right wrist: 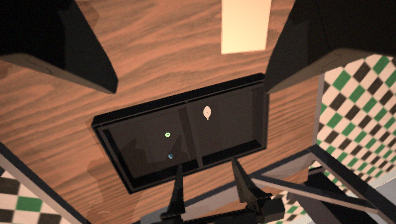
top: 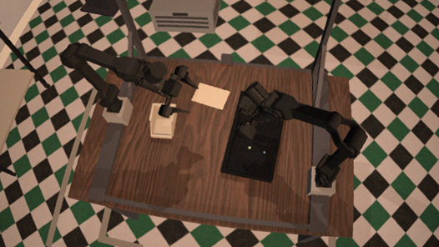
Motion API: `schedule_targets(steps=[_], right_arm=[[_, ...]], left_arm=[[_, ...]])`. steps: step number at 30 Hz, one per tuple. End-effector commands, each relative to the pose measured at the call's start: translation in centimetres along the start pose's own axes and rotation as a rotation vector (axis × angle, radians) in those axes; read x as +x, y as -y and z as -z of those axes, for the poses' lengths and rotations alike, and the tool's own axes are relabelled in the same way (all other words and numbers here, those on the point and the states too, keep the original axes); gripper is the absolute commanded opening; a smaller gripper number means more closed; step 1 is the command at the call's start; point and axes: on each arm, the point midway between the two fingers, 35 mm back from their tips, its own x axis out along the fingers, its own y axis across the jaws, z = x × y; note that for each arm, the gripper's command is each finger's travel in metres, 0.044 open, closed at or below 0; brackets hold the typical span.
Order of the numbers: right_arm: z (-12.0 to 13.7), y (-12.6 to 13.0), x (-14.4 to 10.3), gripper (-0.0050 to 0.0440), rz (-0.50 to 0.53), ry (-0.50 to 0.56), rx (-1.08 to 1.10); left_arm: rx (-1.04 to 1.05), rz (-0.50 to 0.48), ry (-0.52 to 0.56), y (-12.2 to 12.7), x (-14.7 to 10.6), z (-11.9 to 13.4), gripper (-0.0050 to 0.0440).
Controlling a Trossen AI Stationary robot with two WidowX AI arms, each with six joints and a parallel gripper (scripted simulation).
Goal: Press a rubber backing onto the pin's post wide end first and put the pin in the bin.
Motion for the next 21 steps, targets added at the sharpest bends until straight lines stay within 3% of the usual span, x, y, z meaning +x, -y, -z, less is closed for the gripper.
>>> schedule_targets(steps=[1,7,21], right_arm=[[-0.8,0.2,-0.7,0.0440,-0.082,0.051,-0.167],[-1.0,0.8,-0.8,0.0440,-0.152,0.111,-0.406],[-1.4,0.9,-1.0,0.0440,-0.174,0.147,-0.500]], left_arm=[[0.119,0.056,-0.079,2.6,0.8,0.3,0.0440],[0.234,0.108,-0.167,5.1,1.9,1.4,0.0440],[0.237,0.107,-0.175,5.0,1.9,1.7,0.0440]])
